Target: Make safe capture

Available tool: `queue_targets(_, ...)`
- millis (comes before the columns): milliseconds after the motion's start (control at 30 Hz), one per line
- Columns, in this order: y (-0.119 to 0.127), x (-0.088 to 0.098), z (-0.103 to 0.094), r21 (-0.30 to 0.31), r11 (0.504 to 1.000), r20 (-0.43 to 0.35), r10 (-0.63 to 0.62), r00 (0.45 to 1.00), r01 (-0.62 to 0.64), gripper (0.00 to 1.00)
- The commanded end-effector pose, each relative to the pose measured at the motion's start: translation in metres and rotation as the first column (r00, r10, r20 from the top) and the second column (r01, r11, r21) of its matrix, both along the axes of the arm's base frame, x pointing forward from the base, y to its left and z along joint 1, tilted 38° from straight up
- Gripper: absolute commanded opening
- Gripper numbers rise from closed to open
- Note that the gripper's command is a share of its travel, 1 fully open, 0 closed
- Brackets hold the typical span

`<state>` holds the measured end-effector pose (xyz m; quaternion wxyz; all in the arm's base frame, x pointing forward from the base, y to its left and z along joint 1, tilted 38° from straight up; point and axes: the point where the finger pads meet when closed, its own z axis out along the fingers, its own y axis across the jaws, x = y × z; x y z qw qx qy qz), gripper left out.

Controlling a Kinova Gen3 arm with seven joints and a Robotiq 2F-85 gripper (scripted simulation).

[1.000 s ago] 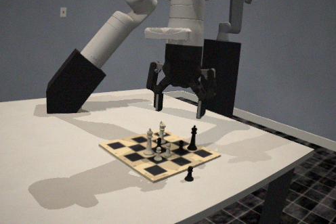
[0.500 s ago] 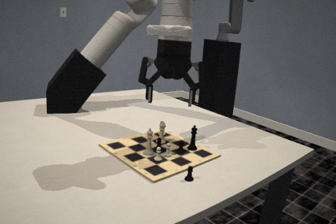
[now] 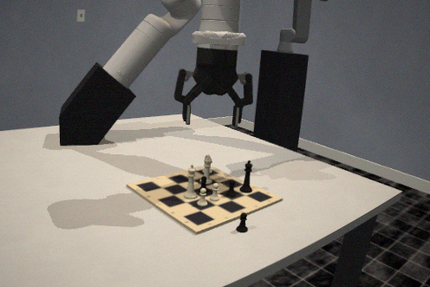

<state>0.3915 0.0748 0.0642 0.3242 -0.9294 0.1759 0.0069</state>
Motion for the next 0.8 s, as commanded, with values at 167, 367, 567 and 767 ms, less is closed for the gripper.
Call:
queue_targets(167, 0.0033, -0.0093, 0.0035, -0.002, 0.999, 0.029, 0.036, 0.999, -0.036, 1.00)
queue_targets(367, 0.0040, -0.0120, 0.0039, -0.004, 0.999, 0.036, 0.048, 0.998, -0.048, 1.00)
queue_targets(567, 0.0040, -0.0122, 0.0039, -0.004, 0.999, 0.036, 0.048, 0.998, -0.048, 0.41)
queue_targets(767, 0.0040, -0.0122, 0.0039, -0.004, 0.999, 0.036, 0.048, 0.998, -0.048, 0.41)
